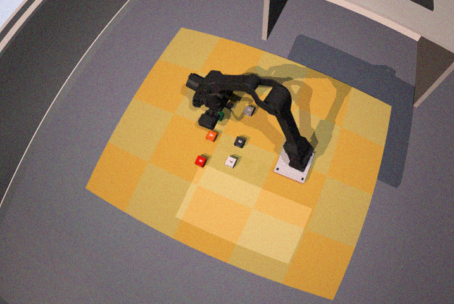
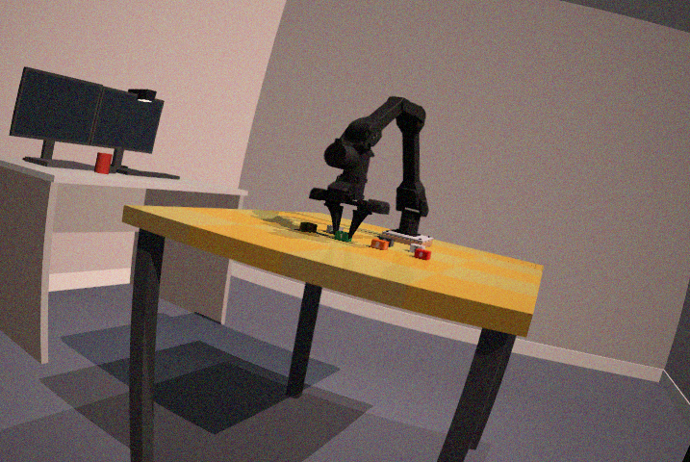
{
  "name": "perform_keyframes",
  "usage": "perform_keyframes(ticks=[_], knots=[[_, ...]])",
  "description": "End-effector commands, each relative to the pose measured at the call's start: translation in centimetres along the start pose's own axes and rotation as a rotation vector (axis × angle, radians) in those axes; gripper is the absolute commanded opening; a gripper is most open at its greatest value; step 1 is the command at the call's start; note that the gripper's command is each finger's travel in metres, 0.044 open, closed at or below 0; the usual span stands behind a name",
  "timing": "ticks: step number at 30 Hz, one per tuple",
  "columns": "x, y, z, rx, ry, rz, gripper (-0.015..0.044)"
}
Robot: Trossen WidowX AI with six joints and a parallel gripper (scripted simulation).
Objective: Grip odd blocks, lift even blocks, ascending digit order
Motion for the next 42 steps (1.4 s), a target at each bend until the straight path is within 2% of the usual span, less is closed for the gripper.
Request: perform_keyframes(ticks=[1, 8, 19, 23, 26, 31, 33, 38, 42], knots=[[0.0, 0.0, 0.0, 0.004, 0.002, -0.002, 0.012], [0.0, 0.0, 0.0, 0.004, 0.002, -0.002, 0.012], [0.0, 0.0, 0.0, 0.004, 0.002, -0.002, 0.04], [-0.3, 0.0, 0.0, 0.004, 0.002, -0.002, 0.04], [-3.3, 0.0, 0.0, 0.004, 0.002, -0.002, 0.04], [-3.6, 0.0, 0.0, 0.004, 0.002, -0.002, 0.04], [-4.5, -0.1, 0.0, 0.005, 0.002, -0.003, 0.0348], [-10.9, -0.1, 0.0, 0.005, 0.002, -0.004, 0.0216], [-11.7, 0.0, 0.0, 0.004, 0.002, -0.002, 0.012]])
Point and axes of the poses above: the point midway between the two fingers, 35 mm back from their tips, its own x axis out along the fingers, its own z axis across the jaws, y = z × x, the point moved 8 cm from there along -x, back along the fingers, and after that the axes turned 8 degrees about x, right-handed, at the moved point
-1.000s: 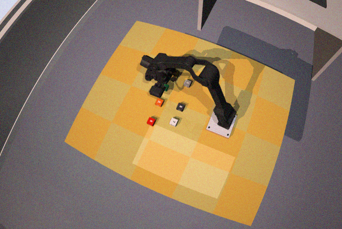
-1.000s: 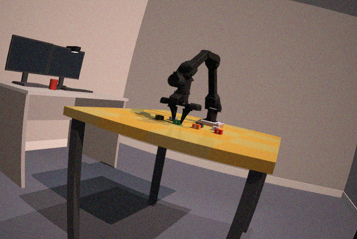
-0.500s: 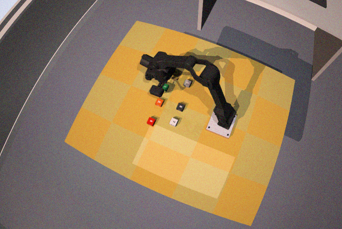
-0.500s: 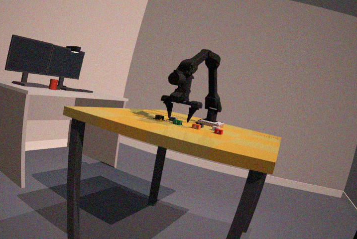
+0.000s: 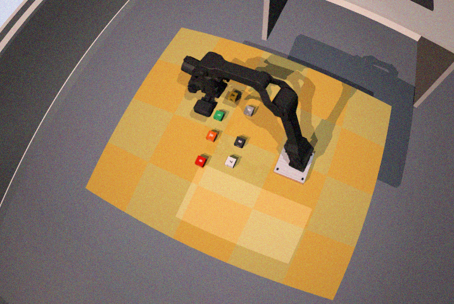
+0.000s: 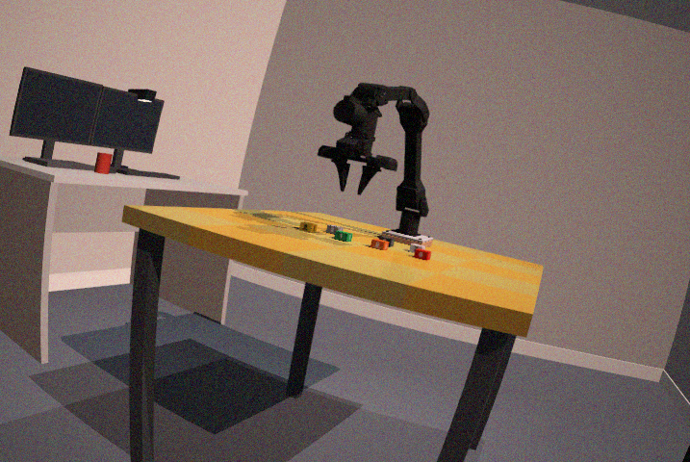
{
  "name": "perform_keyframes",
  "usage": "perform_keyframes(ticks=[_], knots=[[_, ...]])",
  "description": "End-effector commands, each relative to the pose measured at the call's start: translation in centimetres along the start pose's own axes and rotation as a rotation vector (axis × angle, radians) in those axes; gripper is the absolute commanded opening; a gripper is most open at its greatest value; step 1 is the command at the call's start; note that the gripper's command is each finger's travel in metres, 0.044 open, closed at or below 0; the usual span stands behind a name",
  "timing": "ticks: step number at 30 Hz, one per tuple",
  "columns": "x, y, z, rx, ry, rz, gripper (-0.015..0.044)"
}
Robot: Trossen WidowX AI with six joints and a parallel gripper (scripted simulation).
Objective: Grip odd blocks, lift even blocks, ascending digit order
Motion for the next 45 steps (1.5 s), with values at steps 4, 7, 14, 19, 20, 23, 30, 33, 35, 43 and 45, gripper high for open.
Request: perform_keyframes(ticks=[4, 7, 14, 19, 20, 23, 30, 33, 35, 43, 45], knots=[[-1.3, 0.2, 0.0, 0.002, 0.002, 0.005, 0.012], [-1.3, 0.2, 0.0, 0.002, 0.002, 0.005, 0.012], [-1.5, 2.7, -3.4, 0.002, 0.006, 0.008, 0.012], [-1.4, 8.6, -8.6, 0.001, 0.012, 0.013, 0.012], [-1.4, 9.3, -9.0, 0.001, 0.012, 0.014, 0.012], [-1.4, 9.5, -9.1, 0.001, 0.012, 0.014, 0.012], [3.5, 9.2, -9.3, 0.001, 0.012, 0.014, 0.0251], [6.5, 9.6, -9.2, 0.001, 0.012, 0.014, 0.033], [6.7, 9.6, -9.2, 0.001, 0.012, 0.014, 0.0383], [7.5, 9.6, -9.2, 0.001, 0.012, 0.014, 0.04], [7.8, 9.6, -9.2, 0.001, 0.012, 0.014, 0.04]])
Point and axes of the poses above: the point midway between the two fingers, 35 mm back from their tips, its own x axis out along the fingers, its own z axis across the jaws, y = z × x, the point moved 8 cm from there along -x, back along the fingers, and after that the axes turned 8 degrees about x, right-handed, at the moved point
